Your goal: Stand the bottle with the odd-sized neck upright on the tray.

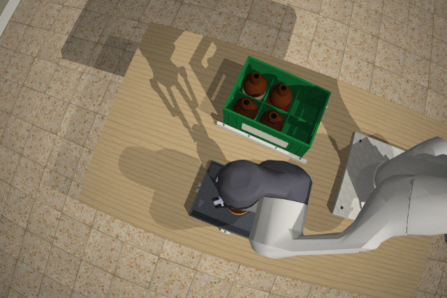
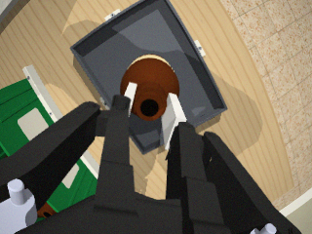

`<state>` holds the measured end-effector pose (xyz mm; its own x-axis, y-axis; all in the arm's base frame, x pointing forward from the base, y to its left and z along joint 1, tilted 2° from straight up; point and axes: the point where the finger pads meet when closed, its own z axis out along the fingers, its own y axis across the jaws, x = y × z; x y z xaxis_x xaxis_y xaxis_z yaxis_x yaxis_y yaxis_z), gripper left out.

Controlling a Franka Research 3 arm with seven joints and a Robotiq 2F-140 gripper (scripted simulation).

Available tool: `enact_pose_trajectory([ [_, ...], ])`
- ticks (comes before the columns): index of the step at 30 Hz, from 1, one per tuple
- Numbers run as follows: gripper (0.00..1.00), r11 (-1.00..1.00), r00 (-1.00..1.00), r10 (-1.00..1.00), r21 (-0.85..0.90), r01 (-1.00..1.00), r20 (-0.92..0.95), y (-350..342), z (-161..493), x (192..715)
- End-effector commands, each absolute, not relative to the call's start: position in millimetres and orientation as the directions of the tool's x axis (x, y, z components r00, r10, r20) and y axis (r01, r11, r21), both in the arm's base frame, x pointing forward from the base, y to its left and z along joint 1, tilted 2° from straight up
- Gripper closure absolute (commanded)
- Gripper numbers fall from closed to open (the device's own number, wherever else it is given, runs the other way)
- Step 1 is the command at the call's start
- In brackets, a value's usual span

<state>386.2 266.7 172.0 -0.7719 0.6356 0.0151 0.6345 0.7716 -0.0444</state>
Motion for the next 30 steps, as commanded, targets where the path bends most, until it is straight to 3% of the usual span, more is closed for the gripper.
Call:
enact_pose_trajectory([
  [1,0.90,0.766,-0.766,0.643,-0.031,0.642,0.007,267.8,167.4,391.4],
  [30,0.90,0.766,-0.766,0.643,-0.031,0.642,0.007,267.6,158.2,391.1],
])
